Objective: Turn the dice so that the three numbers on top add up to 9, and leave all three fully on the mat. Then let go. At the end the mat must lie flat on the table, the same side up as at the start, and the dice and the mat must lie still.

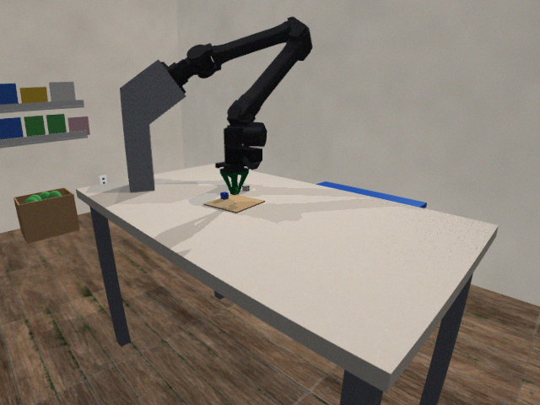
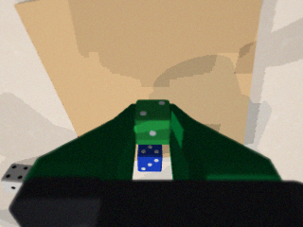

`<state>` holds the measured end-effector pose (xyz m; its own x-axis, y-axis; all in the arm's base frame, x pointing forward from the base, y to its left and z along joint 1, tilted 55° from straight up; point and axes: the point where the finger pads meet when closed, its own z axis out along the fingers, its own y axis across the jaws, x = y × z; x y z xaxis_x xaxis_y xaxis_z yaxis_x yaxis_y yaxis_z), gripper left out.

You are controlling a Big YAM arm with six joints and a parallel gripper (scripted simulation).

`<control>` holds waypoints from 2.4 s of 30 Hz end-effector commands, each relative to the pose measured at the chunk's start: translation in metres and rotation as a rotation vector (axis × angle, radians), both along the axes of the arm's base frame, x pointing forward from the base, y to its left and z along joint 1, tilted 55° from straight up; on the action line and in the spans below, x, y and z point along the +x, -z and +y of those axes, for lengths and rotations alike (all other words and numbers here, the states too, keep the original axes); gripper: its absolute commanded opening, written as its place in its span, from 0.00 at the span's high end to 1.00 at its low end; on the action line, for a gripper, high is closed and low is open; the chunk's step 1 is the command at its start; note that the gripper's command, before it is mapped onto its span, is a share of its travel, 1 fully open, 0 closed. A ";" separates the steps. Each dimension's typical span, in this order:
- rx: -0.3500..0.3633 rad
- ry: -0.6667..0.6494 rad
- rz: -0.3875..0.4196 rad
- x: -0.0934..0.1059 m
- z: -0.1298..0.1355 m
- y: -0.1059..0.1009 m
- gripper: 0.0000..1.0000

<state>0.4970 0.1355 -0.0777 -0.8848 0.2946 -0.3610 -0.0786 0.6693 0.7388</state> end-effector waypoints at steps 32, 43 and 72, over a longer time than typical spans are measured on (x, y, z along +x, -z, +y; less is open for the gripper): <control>0.011 0.010 0.029 0.003 0.017 0.016 0.85; 0.011 0.010 0.029 0.003 0.017 0.016 0.85; 0.010 0.019 0.023 0.004 0.010 0.019 0.85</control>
<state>0.5057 0.1518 -0.0913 -0.8880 0.3042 -0.3447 -0.0632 0.6619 0.7470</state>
